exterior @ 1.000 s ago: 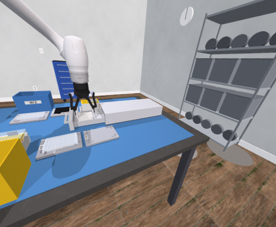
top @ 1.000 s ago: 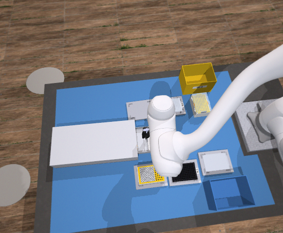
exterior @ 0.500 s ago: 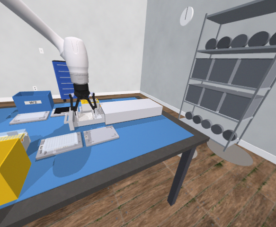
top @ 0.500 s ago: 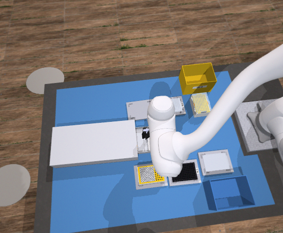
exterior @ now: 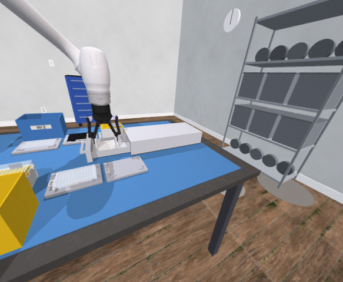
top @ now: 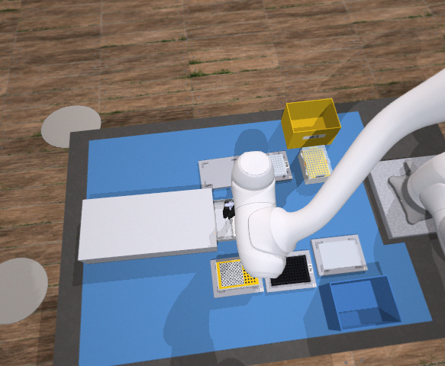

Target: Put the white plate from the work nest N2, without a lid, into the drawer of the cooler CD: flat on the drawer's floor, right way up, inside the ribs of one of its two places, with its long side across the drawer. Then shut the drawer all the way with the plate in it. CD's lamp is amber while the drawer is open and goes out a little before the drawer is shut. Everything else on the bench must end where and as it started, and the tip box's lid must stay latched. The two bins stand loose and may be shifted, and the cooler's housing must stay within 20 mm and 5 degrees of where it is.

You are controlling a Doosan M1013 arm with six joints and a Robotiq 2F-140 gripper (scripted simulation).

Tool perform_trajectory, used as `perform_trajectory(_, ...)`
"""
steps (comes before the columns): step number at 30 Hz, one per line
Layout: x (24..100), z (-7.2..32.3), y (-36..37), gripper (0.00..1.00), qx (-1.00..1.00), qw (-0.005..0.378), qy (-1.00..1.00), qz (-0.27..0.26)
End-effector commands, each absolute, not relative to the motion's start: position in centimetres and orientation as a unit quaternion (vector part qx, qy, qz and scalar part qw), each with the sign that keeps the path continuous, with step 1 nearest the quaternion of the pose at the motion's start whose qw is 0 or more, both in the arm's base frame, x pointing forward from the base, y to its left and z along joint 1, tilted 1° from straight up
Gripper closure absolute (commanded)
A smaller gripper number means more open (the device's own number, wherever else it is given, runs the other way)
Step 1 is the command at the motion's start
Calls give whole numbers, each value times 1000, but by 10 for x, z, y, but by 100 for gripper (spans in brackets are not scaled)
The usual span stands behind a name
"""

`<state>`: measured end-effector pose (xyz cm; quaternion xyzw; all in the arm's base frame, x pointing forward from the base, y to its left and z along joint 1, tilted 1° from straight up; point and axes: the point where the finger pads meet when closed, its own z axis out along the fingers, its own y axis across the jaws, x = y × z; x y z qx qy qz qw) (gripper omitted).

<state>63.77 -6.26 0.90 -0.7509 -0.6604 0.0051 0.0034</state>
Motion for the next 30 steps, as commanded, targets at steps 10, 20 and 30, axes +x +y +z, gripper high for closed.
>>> perform_trajectory(10, 639, 9, -63, 100, -751, 4, -660, 5)
perform_trajectory(20, 641, 9, -63, 100, -751, 4, -660, 5)
perform_trajectory(30, 642, 8, -63, 100, -751, 4, -660, 5)
